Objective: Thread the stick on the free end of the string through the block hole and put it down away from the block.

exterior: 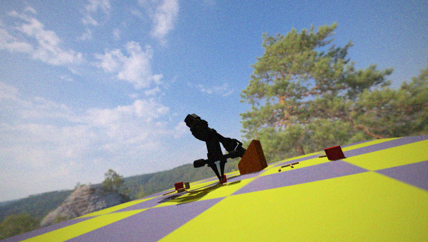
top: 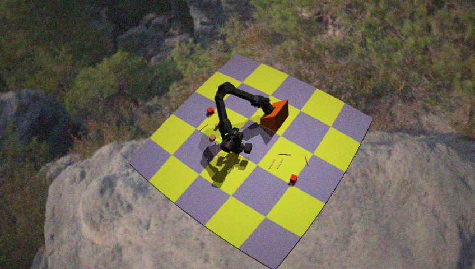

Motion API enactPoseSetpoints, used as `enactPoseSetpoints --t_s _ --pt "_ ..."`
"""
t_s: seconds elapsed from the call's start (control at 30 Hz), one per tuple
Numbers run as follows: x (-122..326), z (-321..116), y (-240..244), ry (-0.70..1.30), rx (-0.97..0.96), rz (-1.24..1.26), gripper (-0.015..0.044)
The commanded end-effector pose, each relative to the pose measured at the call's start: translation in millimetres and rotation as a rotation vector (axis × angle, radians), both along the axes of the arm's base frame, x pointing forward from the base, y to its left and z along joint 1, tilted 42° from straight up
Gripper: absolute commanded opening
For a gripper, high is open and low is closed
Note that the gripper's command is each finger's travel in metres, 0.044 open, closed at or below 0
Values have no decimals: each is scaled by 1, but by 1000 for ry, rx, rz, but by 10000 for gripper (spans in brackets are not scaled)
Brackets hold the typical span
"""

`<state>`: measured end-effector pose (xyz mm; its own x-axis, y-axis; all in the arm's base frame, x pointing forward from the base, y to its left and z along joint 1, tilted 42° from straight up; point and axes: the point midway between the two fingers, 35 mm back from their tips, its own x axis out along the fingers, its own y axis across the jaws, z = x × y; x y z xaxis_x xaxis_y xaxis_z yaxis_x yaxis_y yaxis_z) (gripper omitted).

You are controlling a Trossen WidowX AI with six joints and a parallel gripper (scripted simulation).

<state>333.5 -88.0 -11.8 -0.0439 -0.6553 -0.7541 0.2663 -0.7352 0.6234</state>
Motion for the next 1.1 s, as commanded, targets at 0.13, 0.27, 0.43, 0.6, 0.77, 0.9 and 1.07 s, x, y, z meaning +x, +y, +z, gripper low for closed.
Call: enactPoseSetpoints --t_s 0.13,0.27,0.43,0.6,0.77,0.9,1.07 --pt "-11 2 -2 7 -4 4 0" --pt "-16 3 -3 7 -4 5 0" --pt "-22 4 -4 7 -4 5 0" --pt "-22 5 -4 1 1 1 26" --pt "-22 5 -4 1 1 1 121" --pt "-16 33 23 2 6 2 121" --pt "-17 64 50 4 5 3 121"
